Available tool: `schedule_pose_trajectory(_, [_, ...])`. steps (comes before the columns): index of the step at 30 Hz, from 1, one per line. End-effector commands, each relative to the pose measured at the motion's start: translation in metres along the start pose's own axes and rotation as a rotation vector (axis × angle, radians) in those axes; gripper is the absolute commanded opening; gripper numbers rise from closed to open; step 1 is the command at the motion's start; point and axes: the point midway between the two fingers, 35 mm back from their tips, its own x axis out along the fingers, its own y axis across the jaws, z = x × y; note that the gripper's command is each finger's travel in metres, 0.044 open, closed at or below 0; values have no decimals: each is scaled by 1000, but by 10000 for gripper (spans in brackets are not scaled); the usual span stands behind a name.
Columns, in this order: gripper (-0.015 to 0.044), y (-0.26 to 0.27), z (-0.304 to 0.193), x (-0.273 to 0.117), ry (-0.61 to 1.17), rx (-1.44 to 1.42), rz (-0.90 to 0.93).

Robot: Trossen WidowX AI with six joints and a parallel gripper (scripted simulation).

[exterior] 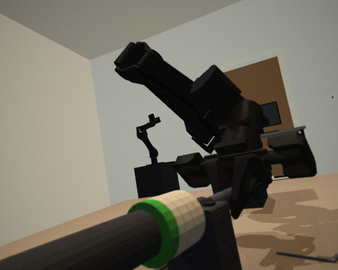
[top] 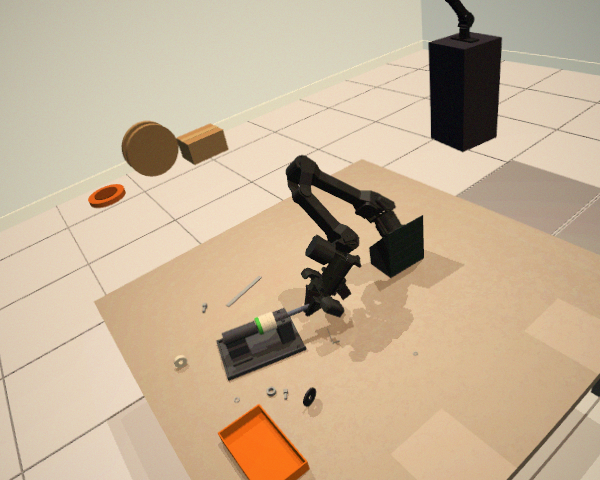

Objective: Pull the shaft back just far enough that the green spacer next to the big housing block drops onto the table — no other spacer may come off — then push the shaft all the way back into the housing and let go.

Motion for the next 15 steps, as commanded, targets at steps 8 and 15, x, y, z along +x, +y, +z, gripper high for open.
schedule_pose_trajectory(8, [0, 0, 1, -1, 0, 3, 2])
schedule_pose_trajectory(15, [0, 0, 1, -2, 0, 3, 2])
